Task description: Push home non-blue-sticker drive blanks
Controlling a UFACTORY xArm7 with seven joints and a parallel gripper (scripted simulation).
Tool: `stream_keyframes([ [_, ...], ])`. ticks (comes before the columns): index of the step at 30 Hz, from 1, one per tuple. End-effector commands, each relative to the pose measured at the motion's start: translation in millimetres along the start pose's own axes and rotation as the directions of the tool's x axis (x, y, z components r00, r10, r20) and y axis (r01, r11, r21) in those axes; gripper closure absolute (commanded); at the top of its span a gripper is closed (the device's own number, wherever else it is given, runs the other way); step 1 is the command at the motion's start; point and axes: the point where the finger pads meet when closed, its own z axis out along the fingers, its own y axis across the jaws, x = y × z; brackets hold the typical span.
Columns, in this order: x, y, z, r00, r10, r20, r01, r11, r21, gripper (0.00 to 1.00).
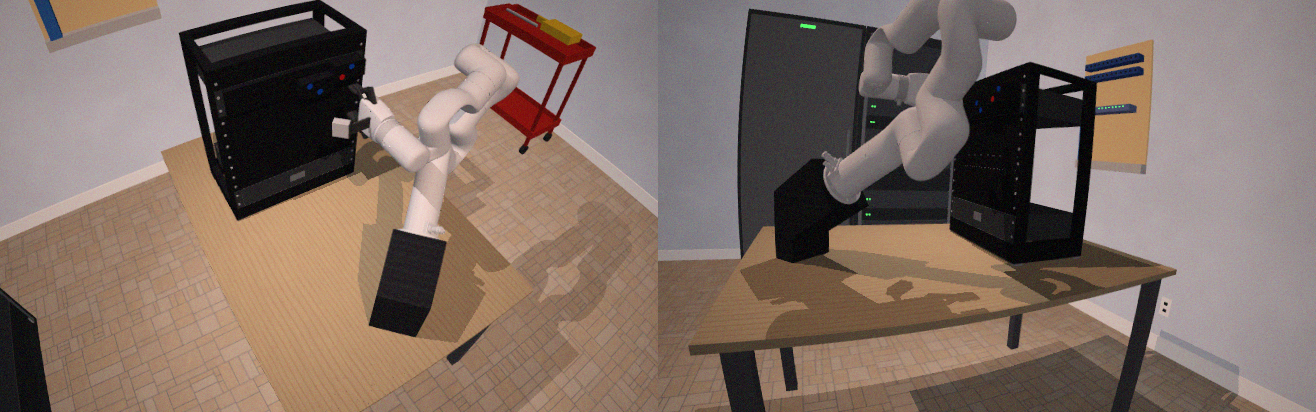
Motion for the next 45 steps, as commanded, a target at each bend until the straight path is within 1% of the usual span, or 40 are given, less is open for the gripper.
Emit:
stream_keyframes([
  [1, 19, 0, 1, 1.0, 0.004, 0.007, -0.004, 1.0, -0.001, 0.0],
  [3, 30, 0, 1, 1.0, 0.004, 0.007, -0.004, 1.0, -0.001, 0.0],
  [5, 30, 0, 1, 1.0, 0.004, 0.007, -0.004, 1.0, -0.001, 0.0],
  [15, 90, -4, 3, 1.0, 0.004, 0.007, -0.004, 1.0, -0.001, 0.0],
  [20, 110, -5, 3, 1.0, 0.004, 0.007, -0.004, 1.0, -0.001, 0.0],
  [27, 116, -5, 4, 1.0, 0.004, 0.007, -0.004, 1.0, -0.001, 0.0],
  [45, 116, -5, 4, 1.0, 0.004, 0.007, -0.004, 1.0, -0.001, 0.0],
])
